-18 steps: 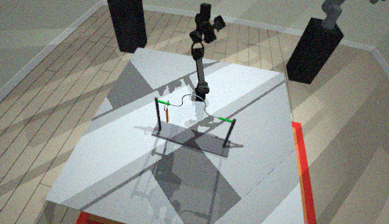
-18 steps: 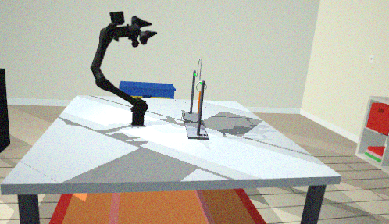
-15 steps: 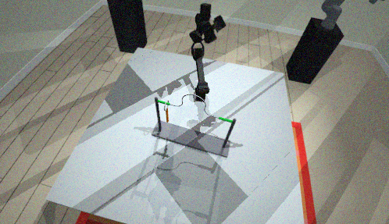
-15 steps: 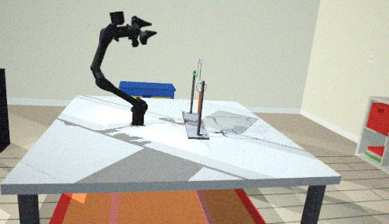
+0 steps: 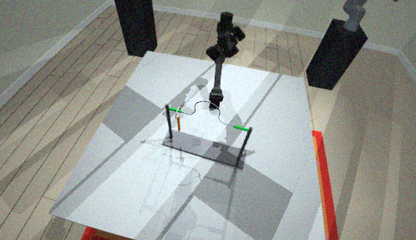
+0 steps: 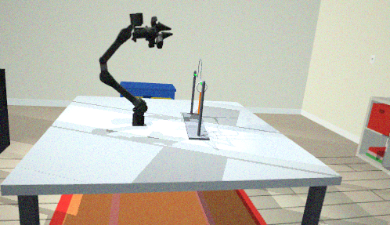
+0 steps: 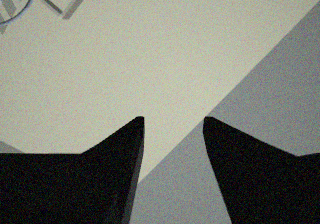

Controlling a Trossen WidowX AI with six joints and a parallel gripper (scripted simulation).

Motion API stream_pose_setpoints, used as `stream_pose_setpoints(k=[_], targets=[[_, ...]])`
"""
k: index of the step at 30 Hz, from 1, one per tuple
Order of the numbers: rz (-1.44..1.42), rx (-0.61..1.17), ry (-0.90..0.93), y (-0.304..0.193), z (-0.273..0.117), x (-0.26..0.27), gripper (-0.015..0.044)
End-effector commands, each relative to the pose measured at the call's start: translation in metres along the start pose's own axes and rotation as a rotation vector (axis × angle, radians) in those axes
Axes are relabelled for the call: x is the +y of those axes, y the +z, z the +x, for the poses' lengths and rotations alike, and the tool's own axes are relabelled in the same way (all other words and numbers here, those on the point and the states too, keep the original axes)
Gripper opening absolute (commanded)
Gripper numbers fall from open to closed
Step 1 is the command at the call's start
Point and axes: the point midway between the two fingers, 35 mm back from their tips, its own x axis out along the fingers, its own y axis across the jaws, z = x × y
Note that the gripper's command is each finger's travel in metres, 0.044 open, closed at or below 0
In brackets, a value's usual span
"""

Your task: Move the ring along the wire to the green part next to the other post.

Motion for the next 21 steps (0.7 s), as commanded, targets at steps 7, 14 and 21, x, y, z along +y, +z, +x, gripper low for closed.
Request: stream_pose_setpoints(k=[7,14,21], targets=[[0.217,0.062,0.111,-0.001,0.075,0.055,0.0160],[0.397,0.130,0.184,-0.013,0.111,0.122,0.0160],[0.587,0.216,0.245,-0.028,0.122,0.201,0.0160]])
